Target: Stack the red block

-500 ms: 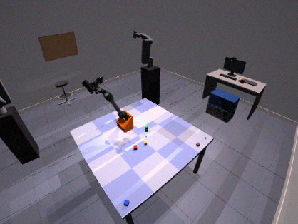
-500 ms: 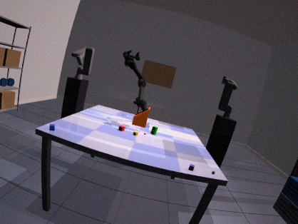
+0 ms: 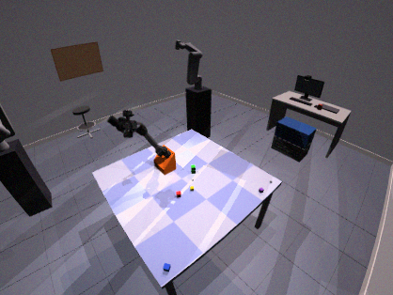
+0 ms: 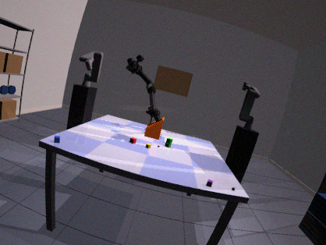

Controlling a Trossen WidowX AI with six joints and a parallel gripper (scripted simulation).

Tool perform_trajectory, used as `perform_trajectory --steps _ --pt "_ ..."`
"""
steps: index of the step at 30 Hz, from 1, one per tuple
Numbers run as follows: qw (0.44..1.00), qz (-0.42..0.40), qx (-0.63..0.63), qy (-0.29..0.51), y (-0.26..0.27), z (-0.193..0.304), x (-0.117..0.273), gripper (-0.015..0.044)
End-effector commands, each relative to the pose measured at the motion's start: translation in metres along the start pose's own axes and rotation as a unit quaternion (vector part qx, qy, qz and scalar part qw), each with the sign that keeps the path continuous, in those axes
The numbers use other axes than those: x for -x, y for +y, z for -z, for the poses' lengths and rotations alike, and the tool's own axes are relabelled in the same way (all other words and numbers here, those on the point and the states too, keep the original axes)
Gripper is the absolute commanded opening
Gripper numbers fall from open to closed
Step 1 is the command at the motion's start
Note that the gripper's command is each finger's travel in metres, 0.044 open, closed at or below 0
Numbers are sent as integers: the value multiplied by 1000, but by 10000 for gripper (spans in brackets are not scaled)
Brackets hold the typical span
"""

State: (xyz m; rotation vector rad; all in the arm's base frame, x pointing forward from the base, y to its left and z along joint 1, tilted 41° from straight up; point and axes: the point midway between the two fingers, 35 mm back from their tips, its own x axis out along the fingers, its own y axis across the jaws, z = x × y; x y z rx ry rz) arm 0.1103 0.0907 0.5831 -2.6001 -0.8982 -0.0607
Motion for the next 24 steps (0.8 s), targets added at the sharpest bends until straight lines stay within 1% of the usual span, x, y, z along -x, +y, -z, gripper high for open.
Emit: perform_trajectory --steps 1,6,11,18,24 --pt "992 -46 -114 -5 42 -1 -20 440" --pt "952 -119 -280 0 103 -11 -46 440" --pt "882 -196 -428 16 163 -31 -69 440" --pt "746 -305 -589 60 240 -74 -92 440" --pt "609 -391 -680 117 297 -120 -101 440"
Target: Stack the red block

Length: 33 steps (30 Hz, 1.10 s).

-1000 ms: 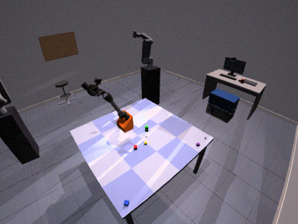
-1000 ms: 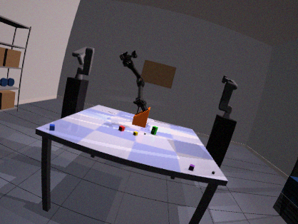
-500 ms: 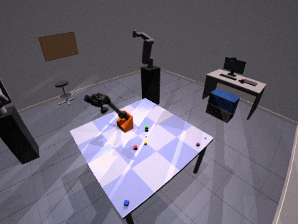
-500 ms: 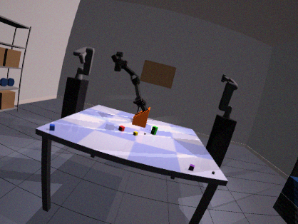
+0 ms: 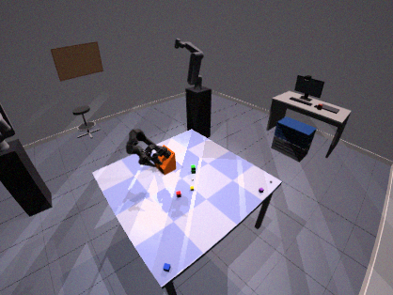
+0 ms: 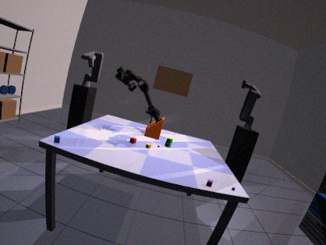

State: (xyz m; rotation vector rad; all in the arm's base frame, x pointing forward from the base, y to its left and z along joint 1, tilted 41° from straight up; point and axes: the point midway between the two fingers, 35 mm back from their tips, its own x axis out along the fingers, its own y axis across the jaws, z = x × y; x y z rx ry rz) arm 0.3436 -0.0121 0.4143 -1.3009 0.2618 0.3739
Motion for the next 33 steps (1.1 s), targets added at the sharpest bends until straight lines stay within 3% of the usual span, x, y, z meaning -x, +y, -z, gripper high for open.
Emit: perform_trajectory --steps 1,8,17,33 --pt "994 -45 -82 47 24 19 -32 440" --pt "951 -96 -242 165 73 57 -80 440" --pt "852 -102 -394 331 141 98 -120 440" --pt "649 54 -498 572 254 153 -140 440"
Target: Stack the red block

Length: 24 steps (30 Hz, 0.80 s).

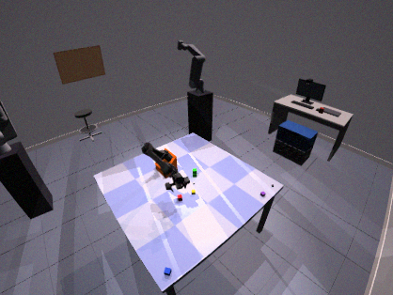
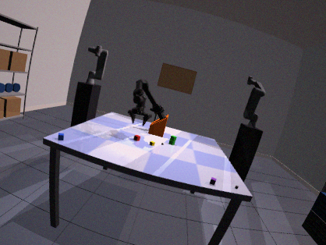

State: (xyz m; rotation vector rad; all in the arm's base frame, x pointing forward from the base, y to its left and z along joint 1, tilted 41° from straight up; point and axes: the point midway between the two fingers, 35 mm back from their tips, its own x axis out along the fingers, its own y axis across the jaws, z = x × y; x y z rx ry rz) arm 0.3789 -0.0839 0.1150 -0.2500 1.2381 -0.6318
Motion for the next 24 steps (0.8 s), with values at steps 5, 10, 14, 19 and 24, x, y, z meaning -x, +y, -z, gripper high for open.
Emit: perform_trajectory --steps 5,10,14,19,24 --pt "997 58 -44 28 5 22 -23 440" --pt "997 58 -44 28 6 25 -26 440" --pt "997 59 -44 28 2 26 -51 440" --pt "997 60 -44 28 -2 29 -74 440" --pt "997 60 -44 28 -2 29 -75 440"
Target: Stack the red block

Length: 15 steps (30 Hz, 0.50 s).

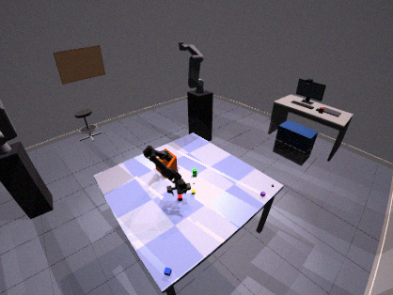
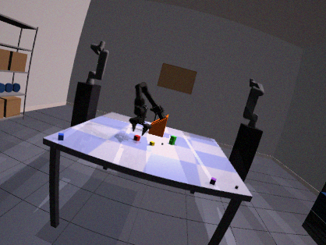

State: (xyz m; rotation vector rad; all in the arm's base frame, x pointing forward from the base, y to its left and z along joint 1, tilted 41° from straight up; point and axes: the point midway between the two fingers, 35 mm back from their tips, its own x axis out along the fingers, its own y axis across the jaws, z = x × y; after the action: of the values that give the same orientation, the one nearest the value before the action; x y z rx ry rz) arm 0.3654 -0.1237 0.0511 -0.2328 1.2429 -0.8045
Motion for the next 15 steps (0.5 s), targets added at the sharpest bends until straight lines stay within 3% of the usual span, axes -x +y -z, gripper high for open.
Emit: perform_trajectory --steps 1,15 --pt "1000 -1 4 3 2 2 -5 440" --pt "1000 -1 4 3 2 1 -27 440"
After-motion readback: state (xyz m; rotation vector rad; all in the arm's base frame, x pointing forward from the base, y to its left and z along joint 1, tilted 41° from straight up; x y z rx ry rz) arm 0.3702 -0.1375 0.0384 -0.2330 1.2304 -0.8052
